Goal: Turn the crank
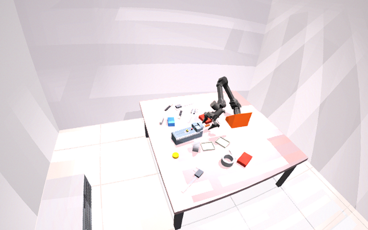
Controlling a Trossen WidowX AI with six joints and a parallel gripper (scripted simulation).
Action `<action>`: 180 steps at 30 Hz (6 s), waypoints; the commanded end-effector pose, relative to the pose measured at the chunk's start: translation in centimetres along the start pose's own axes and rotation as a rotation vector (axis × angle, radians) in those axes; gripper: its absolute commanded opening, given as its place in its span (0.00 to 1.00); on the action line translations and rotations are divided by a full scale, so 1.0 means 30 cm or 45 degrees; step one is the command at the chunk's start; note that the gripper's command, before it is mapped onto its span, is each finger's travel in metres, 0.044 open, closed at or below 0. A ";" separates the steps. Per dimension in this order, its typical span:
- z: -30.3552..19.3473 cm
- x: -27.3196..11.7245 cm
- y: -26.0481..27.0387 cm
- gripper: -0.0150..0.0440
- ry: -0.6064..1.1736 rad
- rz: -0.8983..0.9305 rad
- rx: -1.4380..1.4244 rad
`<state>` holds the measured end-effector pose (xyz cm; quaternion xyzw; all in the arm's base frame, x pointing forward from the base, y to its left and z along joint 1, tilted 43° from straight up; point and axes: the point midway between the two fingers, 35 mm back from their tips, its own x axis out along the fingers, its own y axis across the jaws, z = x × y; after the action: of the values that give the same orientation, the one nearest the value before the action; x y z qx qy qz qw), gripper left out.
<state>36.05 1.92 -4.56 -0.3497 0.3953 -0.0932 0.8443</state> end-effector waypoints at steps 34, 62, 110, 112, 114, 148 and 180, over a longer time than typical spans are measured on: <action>-0.049 0.029 0.007 0.25 0.015 0.007 -0.018; 0.001 -0.022 -0.058 0.25 0.015 0.007 -0.018; 0.001 -0.016 -0.134 0.25 0.016 0.006 -0.019; 0.000 -0.016 -0.136 0.25 0.016 0.006 -0.019; 0.000 -0.015 -0.137 0.25 0.016 0.006 -0.019; -0.016 0.002 -0.166 0.25 0.016 0.005 -0.020; -0.078 0.063 -0.196 0.25 0.016 0.004 -0.021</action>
<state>36.31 -3.76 -2.32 -0.3577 0.3982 -0.0857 0.8403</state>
